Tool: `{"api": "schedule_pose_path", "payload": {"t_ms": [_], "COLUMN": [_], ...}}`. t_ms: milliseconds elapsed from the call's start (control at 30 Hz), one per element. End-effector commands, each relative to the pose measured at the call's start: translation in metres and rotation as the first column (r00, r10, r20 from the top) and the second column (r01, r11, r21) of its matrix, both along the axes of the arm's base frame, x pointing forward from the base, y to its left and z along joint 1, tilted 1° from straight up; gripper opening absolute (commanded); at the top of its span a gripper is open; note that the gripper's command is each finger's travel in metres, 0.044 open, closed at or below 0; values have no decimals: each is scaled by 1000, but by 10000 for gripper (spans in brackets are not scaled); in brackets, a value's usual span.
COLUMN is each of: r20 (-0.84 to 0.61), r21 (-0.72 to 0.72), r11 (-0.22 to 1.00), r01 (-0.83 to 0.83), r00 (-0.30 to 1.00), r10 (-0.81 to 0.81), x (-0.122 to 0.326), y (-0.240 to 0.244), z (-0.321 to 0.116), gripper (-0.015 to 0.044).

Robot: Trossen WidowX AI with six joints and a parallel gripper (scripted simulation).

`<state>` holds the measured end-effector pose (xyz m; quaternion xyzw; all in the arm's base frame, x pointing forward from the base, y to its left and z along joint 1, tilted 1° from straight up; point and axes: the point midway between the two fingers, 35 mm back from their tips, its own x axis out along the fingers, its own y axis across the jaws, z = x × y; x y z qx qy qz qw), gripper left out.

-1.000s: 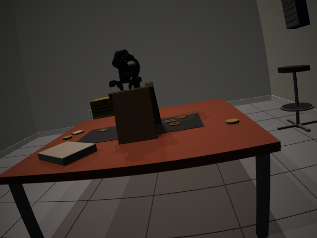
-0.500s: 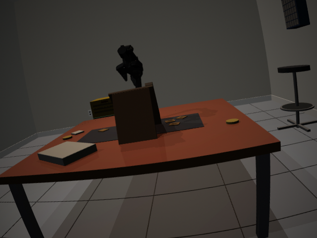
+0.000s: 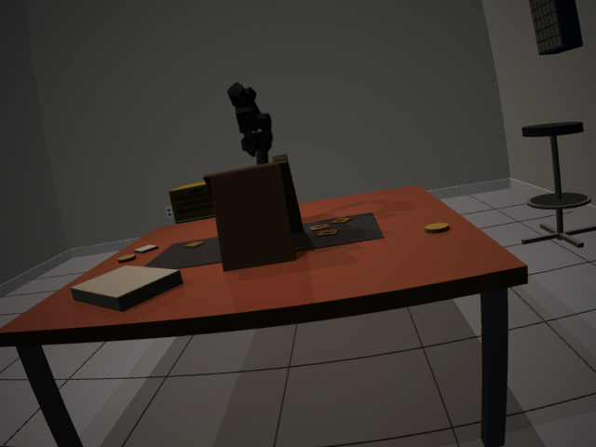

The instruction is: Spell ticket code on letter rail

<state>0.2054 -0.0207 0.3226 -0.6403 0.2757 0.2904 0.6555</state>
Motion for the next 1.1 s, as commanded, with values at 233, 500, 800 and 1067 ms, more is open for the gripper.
{"api": "schedule_pose_path", "payload": {"t_ms": [233, 500, 800, 1067], "r20": [2, -105, -398, -612], "r21": [-9, 134, 202, 92], "r11": [1000, 989, 979, 960], "r01": [-21, -55, 19, 264], "r00": [1000, 992, 915, 775], "r10": [21, 69, 64, -155], "x": [-1, 56, 99, 115], "y": [1, 41, 138, 180], "z": [-2, -28, -121, -203], "gripper": [440, 340, 340, 340]}}
